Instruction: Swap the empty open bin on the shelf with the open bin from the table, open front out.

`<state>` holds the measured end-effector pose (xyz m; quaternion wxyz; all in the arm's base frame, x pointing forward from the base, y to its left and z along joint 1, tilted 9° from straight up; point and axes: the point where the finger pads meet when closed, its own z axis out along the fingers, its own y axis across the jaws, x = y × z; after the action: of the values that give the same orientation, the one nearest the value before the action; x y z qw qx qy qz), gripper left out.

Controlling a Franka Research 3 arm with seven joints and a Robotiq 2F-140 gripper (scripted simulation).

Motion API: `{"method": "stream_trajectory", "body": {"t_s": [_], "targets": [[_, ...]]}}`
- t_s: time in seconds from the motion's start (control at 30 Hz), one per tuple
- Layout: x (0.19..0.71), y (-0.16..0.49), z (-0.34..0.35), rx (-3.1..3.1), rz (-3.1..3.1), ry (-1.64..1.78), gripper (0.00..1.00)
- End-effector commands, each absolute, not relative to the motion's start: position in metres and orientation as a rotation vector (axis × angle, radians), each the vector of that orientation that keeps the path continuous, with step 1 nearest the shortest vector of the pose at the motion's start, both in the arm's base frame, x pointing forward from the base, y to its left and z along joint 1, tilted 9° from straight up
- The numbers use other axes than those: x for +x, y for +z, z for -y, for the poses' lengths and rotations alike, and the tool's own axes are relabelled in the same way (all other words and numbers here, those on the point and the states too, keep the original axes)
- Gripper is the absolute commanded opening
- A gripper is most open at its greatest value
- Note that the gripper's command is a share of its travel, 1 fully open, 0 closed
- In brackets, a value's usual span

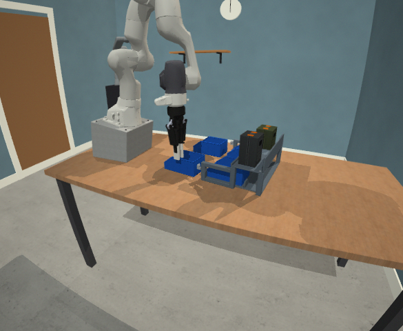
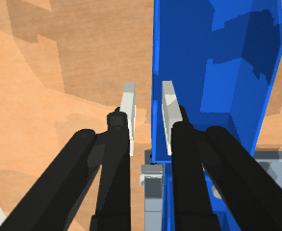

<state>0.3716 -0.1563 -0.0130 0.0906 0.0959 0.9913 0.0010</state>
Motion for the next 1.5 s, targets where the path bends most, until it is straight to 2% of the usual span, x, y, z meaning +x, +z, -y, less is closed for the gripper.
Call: {"method": "stream_trajectory", "body": {"t_s": [0.0,1.47], "targets": [[0.369,-0.008,0.152,0.320,-2.965,0.014,0.15],[0.363,0.024,0.151,0.320,-2.965,0.016,0.15]]}}
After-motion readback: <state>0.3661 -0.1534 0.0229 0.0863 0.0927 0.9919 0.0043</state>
